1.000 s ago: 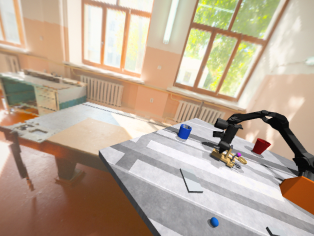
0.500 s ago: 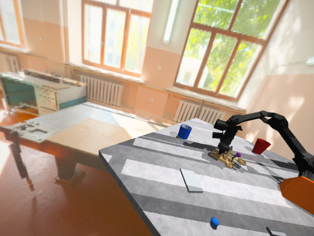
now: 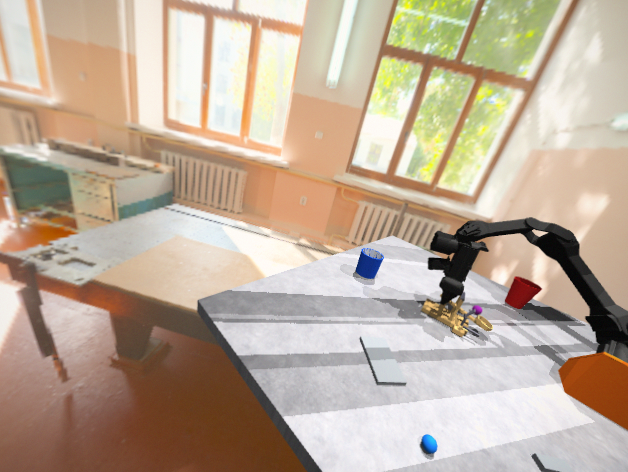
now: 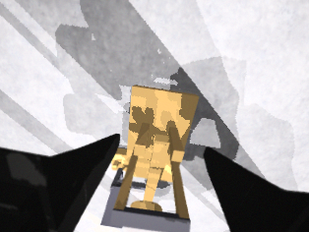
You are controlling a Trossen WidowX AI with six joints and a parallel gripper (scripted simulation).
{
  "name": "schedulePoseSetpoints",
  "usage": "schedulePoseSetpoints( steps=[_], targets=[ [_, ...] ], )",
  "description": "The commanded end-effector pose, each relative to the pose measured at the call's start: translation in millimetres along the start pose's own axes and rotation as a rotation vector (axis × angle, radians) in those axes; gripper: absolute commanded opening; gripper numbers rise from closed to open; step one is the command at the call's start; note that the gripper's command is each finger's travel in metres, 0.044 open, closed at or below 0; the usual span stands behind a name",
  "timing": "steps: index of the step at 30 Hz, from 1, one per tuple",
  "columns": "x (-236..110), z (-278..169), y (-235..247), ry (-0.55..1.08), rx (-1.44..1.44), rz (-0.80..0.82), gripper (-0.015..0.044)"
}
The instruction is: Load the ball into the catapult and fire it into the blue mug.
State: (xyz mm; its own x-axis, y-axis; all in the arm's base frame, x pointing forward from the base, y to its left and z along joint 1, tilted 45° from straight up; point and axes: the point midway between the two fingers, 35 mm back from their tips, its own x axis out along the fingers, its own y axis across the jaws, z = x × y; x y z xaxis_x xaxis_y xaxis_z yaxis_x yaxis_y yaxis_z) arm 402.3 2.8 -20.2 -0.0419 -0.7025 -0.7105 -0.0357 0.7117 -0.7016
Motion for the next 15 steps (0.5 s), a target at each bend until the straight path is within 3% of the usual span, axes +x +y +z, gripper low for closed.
schedulePoseSetpoints(
  steps=[1, 10, 15],
  targets=[
    [-59.7, 0.1, 4.2, -0.03, 0.0, 0.009, 0.044],
    [-63.0, 1.7, 7.2, -0.044, -0.006, 0.007, 0.044],
    [-113.9, -0.1, 9.4, -0.056, -0.009, 0.011, 0.044]
  ],
)
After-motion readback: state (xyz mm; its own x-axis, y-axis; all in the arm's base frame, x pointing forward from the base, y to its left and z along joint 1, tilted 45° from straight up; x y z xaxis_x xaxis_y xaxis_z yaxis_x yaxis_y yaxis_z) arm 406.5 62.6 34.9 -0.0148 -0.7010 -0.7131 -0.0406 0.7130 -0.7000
